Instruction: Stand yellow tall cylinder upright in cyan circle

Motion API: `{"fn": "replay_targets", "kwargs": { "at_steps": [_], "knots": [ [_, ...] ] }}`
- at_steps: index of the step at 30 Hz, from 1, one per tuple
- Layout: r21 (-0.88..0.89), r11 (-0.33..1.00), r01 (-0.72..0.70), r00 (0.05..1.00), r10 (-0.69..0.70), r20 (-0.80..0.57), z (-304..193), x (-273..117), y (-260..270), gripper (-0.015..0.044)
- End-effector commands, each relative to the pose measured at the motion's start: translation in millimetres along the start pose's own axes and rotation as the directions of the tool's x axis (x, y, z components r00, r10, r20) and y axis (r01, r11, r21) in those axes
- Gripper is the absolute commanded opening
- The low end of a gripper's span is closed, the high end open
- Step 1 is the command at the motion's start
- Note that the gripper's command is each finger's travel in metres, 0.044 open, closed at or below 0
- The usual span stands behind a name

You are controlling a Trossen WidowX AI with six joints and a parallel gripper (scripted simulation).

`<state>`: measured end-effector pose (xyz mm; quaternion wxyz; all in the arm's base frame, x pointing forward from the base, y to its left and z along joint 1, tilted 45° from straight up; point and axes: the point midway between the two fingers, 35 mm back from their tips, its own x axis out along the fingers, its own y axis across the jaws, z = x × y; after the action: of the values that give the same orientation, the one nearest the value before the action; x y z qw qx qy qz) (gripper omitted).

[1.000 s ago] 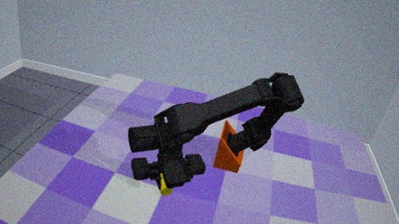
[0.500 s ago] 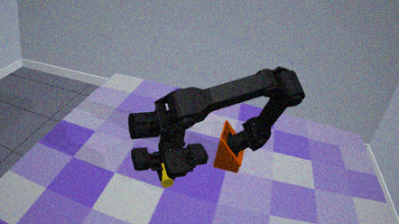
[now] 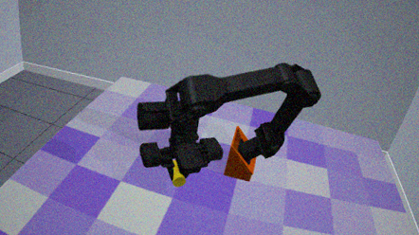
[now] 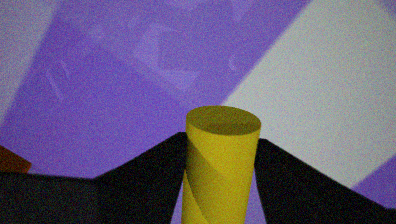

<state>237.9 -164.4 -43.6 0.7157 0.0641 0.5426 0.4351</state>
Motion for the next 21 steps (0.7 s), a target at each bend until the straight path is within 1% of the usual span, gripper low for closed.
{"fn": "replay_targets", "kwargs": {
  "at_steps": [1, 6, 21],
  "knots": [
    [-0.009, 1.000, -0.003, 1.000, 0.003, -0.004, 0, -8, 2, 0.0105],
    [0.008, 1.000, 0.000, 1.000, 0.000, -0.005, 5, -9, 3, 0.0105],
    [0.153, 0.988, 0.018, 1.000, -0.016, -0.014, 47, -17, 15, 0.0105]
  ]
}}
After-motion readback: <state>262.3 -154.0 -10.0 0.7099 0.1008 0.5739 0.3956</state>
